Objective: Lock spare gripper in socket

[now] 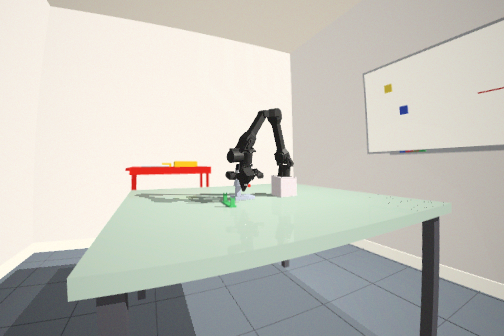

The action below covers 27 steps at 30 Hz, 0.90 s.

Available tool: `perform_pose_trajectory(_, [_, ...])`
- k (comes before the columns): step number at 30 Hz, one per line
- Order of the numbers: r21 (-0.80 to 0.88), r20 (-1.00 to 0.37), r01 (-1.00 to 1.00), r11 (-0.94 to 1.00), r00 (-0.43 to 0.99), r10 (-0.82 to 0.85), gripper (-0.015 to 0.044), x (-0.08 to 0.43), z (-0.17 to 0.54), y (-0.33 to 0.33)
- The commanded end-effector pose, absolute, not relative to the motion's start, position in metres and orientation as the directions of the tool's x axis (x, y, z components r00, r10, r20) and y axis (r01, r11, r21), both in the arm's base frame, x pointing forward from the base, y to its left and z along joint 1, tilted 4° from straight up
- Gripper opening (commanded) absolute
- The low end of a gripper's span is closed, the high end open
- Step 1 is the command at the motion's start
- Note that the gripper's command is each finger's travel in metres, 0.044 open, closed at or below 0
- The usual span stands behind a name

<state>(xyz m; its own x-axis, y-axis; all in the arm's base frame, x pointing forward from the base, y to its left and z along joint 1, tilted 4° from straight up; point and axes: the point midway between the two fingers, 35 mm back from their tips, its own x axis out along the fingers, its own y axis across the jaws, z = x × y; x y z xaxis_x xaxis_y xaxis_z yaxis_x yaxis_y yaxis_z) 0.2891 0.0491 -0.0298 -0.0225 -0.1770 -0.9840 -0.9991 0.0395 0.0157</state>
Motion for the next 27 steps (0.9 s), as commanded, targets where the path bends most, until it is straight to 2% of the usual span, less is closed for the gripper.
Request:
perform_pose_trajectory(1, [0.016, -0.983, -0.999, 0.035, -0.022, -0.182, 0.0000, 0.2882, -0.0304, 0.0459])
perform_pose_trajectory(18, [0.014, -0.983, -0.999, 0.036, -0.021, -0.181, 0.0000, 0.2877, -0.0308, 0.0385])
perform_pose_trajectory(25, [0.015, -0.984, -0.999, 0.040, -0.022, -0.178, 0.0184, 0.2880, -0.0307, 0.0394])
perform_pose_trajectory(27, [0.015, -0.984, -0.999, 0.040, -0.022, -0.178, 0.0200, 0.2880, -0.0307, 0.0394])
